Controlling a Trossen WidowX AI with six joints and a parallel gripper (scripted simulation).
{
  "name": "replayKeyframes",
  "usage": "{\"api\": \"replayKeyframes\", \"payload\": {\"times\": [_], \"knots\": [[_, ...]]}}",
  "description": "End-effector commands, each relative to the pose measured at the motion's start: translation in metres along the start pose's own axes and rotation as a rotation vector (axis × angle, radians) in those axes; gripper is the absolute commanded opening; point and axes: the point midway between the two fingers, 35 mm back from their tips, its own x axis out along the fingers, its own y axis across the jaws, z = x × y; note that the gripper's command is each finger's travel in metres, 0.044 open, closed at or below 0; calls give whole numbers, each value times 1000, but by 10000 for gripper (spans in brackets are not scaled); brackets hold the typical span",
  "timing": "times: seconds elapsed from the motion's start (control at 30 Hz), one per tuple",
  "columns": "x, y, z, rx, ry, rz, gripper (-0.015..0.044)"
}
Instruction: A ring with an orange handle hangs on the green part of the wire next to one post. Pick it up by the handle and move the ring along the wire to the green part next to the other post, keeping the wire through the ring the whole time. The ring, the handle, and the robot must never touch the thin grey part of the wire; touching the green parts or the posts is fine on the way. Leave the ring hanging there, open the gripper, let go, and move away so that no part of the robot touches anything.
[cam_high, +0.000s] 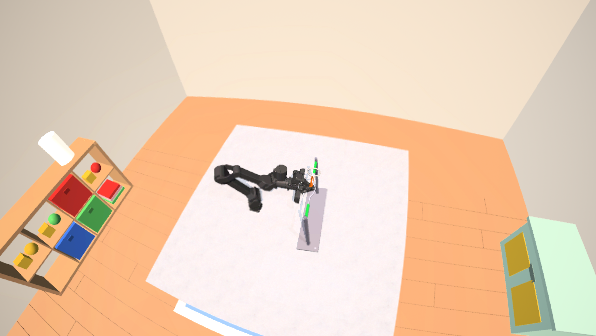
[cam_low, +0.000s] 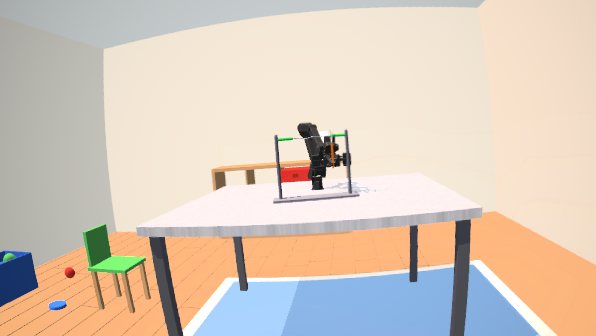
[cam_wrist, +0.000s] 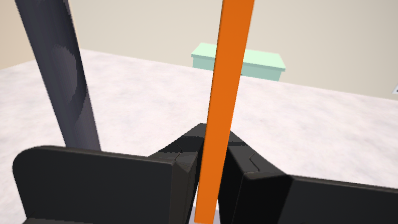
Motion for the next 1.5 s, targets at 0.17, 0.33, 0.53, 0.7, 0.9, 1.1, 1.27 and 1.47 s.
{"api": "replayKeyframes", "payload": {"times": [0.17, 0.33, 0.53, 0.7, 0.9, 1.1, 1.27, 1.47], "knots": [[1, 9, -1, 6, 3, -1, -150], [2, 14, -1, 7, 3, 0, -150], [2, 15, -5, 7, 3, 0, -150], [4, 15, -12, 7, 3, 0, -150], [5, 15, -21, 7, 3, 0, -150], [5, 15, -22, 7, 3, 0, -150], [5, 15, -22, 7, 3, 0, -150], [5, 15, -22, 7, 3, 0, -150]]}}
